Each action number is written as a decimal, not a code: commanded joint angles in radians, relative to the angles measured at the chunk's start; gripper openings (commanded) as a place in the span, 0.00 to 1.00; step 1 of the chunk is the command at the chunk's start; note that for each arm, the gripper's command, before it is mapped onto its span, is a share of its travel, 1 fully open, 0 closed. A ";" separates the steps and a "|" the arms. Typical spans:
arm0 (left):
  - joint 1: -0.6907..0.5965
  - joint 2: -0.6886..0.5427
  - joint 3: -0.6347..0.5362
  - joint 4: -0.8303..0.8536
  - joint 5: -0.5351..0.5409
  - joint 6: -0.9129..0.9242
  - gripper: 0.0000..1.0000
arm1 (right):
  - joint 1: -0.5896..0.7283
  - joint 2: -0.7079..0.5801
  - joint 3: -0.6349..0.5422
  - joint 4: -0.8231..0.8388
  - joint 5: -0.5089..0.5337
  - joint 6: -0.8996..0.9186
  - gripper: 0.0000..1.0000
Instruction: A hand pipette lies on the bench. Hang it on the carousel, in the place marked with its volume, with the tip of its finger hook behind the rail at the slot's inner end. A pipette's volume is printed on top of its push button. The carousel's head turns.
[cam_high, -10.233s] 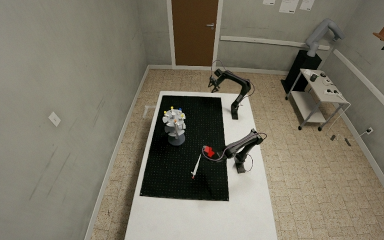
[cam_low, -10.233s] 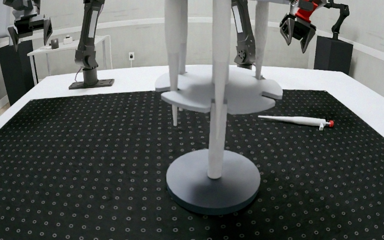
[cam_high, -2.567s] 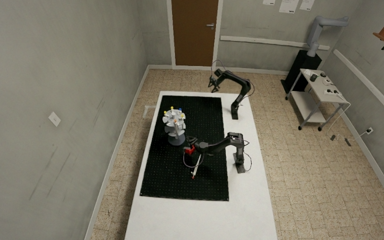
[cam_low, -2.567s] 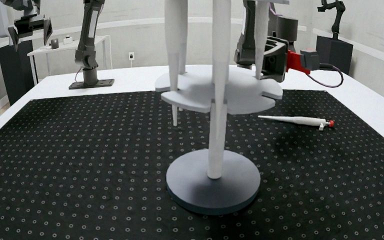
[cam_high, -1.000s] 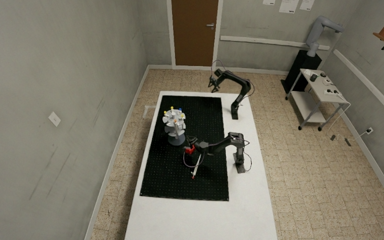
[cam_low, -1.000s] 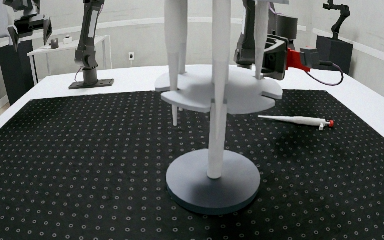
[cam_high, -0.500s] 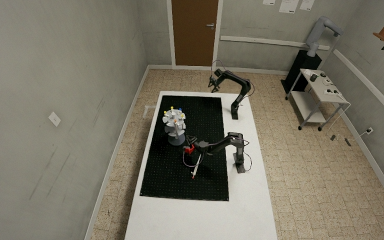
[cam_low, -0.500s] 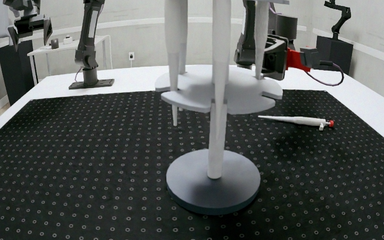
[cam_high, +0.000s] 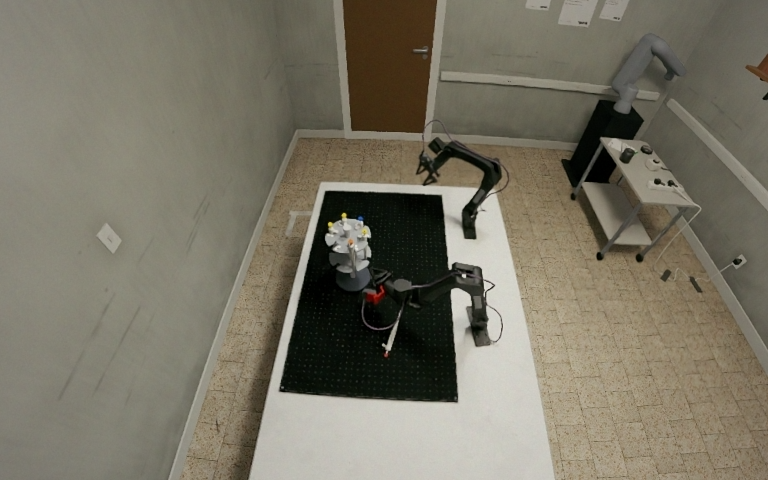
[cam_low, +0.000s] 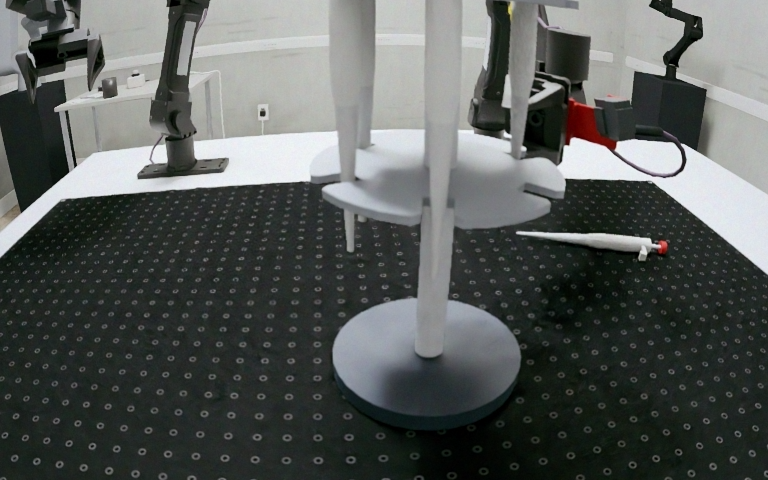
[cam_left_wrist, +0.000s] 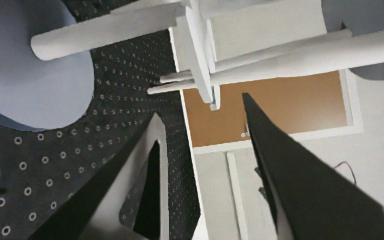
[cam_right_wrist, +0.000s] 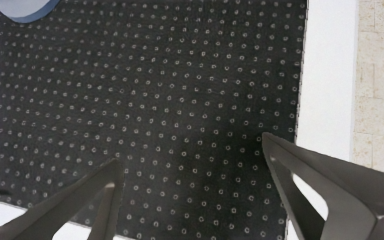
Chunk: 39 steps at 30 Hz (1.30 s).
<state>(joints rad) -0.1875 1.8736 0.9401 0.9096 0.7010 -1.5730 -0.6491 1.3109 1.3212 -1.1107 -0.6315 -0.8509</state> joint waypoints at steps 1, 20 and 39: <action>-0.016 0.014 0.053 -0.001 -0.021 0.008 0.49 | -0.009 0.006 0.020 0.008 -0.016 -0.006 1.00; -0.057 0.076 0.142 -0.029 -0.062 0.008 0.49 | -0.009 0.006 0.020 0.008 -0.016 -0.006 1.00; -0.065 0.082 0.192 -0.030 -0.075 0.008 0.49 | -0.009 0.006 0.020 0.008 -0.016 -0.006 1.00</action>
<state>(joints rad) -0.2558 1.9774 1.0931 0.8619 0.6273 -1.5730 -0.6491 1.3109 1.3212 -1.1107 -0.6315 -0.8509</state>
